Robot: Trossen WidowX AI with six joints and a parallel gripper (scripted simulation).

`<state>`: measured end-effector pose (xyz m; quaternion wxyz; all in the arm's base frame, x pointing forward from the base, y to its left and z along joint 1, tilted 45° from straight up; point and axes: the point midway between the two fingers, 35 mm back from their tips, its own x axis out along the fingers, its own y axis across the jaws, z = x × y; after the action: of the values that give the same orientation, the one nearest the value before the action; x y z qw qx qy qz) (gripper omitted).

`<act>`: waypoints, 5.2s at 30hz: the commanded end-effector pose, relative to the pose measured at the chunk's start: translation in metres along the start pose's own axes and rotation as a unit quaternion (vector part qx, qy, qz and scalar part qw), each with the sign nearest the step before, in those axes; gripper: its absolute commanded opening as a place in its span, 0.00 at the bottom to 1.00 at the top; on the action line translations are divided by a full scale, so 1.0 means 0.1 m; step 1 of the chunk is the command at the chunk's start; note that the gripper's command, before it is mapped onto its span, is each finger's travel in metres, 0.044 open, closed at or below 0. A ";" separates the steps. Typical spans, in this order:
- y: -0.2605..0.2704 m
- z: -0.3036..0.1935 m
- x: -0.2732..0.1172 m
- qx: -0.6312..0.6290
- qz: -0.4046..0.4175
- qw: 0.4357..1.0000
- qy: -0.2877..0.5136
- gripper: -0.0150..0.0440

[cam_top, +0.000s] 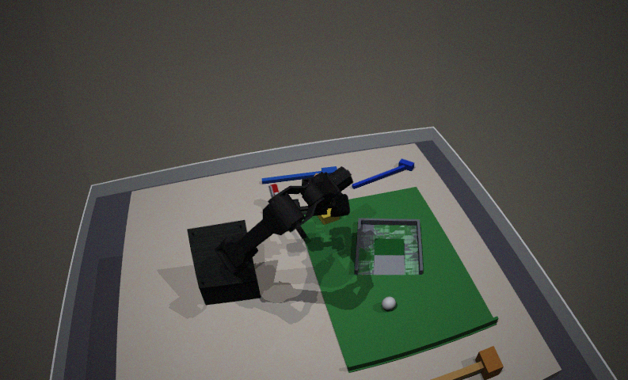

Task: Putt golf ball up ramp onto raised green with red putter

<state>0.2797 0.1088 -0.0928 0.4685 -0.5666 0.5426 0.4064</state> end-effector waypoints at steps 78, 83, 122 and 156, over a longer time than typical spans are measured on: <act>0.50 -0.06 0.47 -0.139 0.056 0.980 0.130 0.25; 0.51 0.14 0.12 -0.139 0.057 0.980 0.129 0.25; -0.06 -1.22 -1.18 0.374 -0.078 0.910 0.161 0.25; 0.49 -2.66 -2.06 0.756 -0.215 0.596 0.164 0.25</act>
<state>0.2036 -0.0988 0.1610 0.7033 -0.1712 0.5925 -0.3536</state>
